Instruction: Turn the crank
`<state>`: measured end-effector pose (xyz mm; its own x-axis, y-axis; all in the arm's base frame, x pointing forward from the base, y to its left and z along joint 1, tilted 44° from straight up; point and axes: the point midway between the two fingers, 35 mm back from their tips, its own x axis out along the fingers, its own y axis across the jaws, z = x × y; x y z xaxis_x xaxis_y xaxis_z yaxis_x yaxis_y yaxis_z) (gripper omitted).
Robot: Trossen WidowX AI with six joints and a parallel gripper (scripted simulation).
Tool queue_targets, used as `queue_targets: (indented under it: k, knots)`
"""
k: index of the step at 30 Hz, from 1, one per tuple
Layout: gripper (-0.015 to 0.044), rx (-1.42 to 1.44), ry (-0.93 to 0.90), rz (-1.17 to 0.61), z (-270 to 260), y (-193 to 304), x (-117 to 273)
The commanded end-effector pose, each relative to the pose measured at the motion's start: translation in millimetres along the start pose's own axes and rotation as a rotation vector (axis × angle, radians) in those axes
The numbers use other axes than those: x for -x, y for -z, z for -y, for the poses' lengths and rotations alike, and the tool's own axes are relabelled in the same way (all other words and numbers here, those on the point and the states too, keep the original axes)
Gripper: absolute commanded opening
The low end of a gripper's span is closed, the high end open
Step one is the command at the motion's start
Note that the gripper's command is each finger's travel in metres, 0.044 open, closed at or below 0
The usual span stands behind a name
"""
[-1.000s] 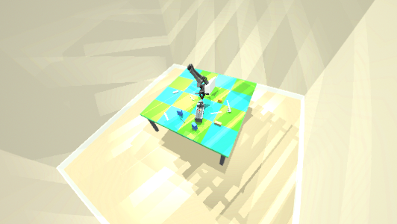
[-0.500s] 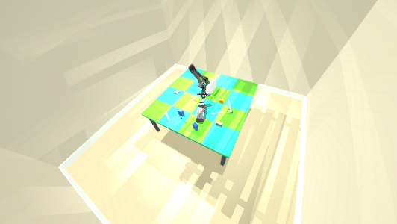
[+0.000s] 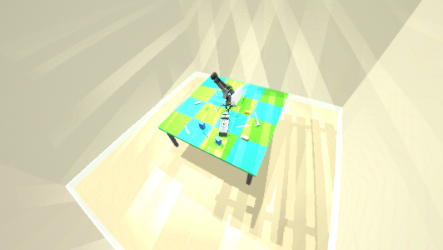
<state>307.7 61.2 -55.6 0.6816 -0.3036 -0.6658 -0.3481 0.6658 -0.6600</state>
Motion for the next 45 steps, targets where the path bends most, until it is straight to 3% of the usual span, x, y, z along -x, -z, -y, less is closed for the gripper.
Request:
queue_targets:
  k: [1,45]
  knots:
    - [0.0,0.003,-0.017,-0.006,-5.9,5.4,-5.3]
    - [0.0,0.005,-0.015,-0.007,19.5,36.8,-36.4]
